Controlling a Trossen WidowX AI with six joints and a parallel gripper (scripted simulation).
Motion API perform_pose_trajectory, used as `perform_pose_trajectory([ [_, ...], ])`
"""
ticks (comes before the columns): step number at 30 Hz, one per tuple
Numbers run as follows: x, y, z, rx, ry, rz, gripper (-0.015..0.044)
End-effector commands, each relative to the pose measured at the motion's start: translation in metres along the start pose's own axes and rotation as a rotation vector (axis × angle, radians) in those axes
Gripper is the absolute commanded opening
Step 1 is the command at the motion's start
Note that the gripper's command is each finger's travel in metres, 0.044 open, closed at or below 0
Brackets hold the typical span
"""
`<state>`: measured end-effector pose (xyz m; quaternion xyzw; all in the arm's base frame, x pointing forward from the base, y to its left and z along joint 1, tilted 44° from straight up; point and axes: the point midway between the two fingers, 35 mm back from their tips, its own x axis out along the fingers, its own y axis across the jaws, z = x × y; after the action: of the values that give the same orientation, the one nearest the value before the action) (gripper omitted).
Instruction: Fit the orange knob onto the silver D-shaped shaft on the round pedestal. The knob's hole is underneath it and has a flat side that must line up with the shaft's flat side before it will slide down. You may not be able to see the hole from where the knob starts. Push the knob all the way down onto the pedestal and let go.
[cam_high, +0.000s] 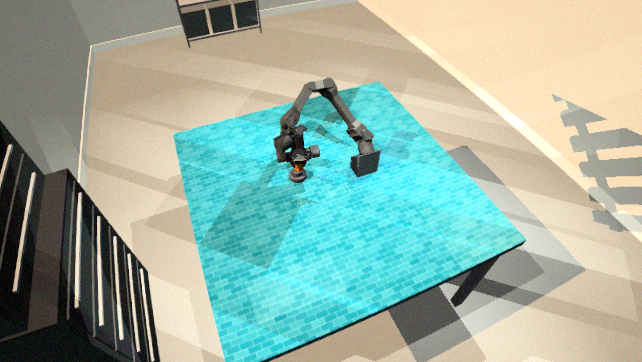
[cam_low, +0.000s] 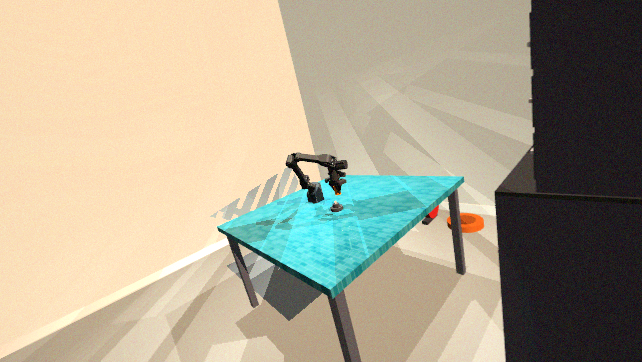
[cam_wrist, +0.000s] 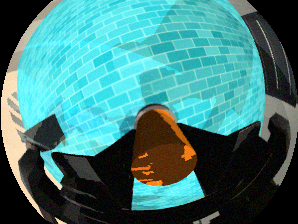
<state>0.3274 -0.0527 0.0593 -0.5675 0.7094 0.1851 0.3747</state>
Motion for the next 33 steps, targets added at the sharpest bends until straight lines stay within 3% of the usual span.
perform_pose_trajectory([
  [1, 0.003, -0.002, -0.014, -0.003, 0.009, -0.006, 0.0000],
  [9, 0.009, -0.004, -0.036, -0.001, 0.021, -0.006, 0.0000],
  [22, 0.035, -0.004, -0.037, 0.004, 0.023, -0.006, 0.0000],
  [33, 0.033, -0.006, -0.037, 0.010, 0.022, -0.007, 0.0000],
])
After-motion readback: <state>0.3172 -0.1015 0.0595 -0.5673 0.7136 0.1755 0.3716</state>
